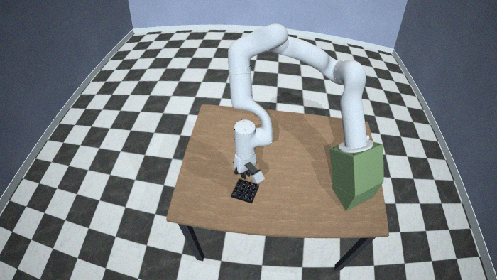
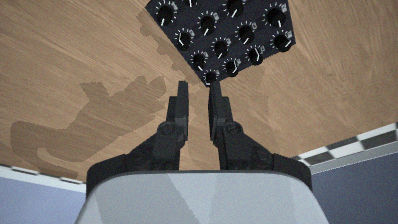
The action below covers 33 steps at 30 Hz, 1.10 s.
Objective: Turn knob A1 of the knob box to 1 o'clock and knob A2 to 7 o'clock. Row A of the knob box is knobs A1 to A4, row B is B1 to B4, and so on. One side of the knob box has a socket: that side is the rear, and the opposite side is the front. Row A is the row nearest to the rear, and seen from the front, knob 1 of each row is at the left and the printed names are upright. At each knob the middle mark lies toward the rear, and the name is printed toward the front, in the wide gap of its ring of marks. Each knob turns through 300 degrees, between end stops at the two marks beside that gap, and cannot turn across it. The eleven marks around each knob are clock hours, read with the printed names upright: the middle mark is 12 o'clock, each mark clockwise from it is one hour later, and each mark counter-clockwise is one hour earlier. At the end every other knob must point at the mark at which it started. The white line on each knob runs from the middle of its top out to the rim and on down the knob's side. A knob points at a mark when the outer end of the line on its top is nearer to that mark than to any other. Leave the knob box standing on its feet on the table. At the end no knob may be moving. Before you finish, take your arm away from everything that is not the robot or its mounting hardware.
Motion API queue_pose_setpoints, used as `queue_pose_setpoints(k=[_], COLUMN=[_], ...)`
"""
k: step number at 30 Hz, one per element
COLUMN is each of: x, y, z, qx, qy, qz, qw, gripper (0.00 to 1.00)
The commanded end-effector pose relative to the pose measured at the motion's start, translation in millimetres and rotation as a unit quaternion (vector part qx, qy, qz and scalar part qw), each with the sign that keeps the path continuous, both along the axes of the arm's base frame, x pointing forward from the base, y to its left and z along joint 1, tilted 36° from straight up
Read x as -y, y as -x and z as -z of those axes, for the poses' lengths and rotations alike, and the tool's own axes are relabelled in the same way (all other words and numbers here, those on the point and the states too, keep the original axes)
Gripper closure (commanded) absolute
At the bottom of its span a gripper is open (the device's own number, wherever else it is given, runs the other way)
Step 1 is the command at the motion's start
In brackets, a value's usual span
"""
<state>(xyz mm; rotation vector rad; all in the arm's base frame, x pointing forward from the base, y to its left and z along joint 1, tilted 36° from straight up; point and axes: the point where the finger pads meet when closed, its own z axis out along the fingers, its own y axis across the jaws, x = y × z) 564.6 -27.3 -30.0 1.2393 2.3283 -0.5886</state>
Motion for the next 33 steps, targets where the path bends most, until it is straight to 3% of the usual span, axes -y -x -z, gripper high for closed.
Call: queue_pose_setpoints(k=[1,9,19,33], x=[-1.0,-1.7,-2.9,-3.1], y=[-0.4,-0.1,0.2,0.3], z=[-1.3,-2.3,-4.0,-4.3], qx=[0.051,0.099,0.179,0.190], qy=[-0.013,-0.030,-0.057,-0.060], qz=[0.058,0.129,0.247,0.263], qw=[0.997,0.986,0.951,0.944], gripper=[0.81,0.81,0.81,0.81])
